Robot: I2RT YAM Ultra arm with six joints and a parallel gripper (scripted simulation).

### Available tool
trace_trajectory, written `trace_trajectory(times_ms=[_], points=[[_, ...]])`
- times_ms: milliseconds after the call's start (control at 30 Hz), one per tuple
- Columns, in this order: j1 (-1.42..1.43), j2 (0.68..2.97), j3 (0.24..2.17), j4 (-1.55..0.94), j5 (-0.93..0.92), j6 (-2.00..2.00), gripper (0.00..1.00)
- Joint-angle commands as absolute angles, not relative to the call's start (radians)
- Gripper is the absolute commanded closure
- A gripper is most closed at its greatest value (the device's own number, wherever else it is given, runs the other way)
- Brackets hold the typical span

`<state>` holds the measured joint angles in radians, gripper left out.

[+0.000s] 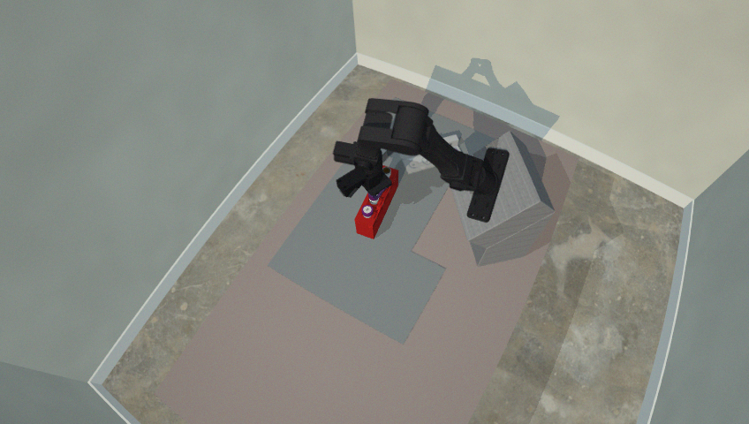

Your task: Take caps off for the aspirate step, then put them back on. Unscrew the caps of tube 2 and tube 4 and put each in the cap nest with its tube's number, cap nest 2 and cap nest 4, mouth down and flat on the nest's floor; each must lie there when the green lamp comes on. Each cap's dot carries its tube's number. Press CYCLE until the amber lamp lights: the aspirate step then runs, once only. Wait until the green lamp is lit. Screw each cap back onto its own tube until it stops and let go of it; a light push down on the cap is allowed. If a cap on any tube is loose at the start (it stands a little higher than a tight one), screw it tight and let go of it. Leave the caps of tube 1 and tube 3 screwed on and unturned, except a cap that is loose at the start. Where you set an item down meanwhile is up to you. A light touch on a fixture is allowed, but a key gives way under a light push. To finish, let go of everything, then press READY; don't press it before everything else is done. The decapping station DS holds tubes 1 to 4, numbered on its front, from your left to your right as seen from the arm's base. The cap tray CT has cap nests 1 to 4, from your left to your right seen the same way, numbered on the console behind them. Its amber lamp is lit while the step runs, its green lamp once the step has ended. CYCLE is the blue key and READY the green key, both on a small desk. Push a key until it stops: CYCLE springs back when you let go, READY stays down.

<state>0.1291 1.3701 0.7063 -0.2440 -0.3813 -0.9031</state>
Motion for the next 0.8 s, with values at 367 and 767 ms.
trace_trajectory(times_ms=[367, 767], points=[[0.131, 1.373, 0.711, -0.236, -0.381, -0.899, 1.0], [0.136, 1.389, 0.714, -0.221, -0.378, -0.894, 1.0]])
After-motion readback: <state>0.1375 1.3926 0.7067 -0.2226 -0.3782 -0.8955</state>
